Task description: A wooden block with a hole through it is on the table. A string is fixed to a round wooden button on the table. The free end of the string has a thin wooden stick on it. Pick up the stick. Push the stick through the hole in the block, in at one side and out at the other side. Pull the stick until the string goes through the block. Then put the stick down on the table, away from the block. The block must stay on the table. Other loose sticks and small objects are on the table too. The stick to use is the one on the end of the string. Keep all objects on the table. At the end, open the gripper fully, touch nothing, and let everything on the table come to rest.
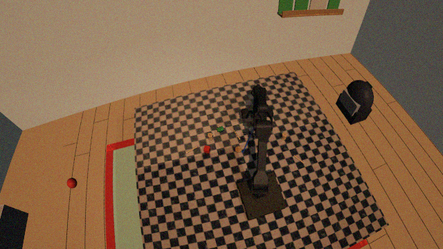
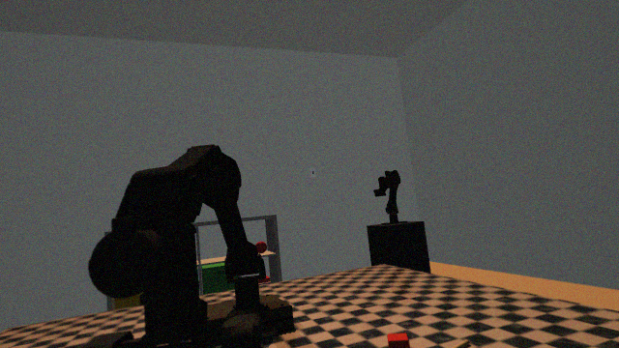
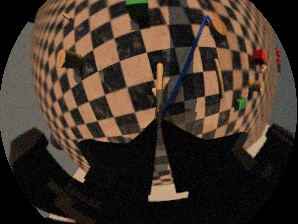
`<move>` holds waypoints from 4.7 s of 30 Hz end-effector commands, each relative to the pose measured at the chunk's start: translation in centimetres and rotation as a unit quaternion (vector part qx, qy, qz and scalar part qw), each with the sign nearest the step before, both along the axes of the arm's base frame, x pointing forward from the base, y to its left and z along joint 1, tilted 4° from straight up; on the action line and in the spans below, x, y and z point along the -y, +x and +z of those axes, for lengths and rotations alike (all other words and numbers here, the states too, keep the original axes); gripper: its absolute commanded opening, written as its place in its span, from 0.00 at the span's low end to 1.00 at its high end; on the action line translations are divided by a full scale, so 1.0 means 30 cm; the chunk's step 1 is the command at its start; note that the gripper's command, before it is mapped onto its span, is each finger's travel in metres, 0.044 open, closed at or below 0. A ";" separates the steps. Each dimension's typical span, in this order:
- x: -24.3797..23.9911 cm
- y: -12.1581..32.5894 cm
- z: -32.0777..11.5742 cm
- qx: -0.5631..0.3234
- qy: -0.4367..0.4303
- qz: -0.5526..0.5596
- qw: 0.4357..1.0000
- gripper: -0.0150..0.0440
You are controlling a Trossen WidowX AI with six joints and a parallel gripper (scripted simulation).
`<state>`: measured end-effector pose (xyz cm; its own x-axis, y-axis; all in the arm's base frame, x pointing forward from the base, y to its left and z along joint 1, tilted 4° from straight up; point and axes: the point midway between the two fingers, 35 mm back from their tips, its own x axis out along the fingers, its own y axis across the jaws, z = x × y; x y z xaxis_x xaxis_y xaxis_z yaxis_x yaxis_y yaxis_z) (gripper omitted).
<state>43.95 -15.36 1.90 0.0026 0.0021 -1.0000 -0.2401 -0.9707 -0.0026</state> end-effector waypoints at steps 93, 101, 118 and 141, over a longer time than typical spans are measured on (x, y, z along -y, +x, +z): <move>0.019 -0.304 -0.077 -0.004 -0.003 -0.001 1.000 0.25; 0.010 -0.337 -0.079 -0.004 -0.003 -0.001 1.000 0.25; 0.004 -0.373 -0.079 -0.004 -0.003 -0.001 1.000 0.25; -0.019 -0.468 -0.078 -0.005 -0.003 -0.001 1.000 0.25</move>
<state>30.36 -14.80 -0.46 -0.0076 0.0003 -1.0000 -0.2441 -0.9697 0.0016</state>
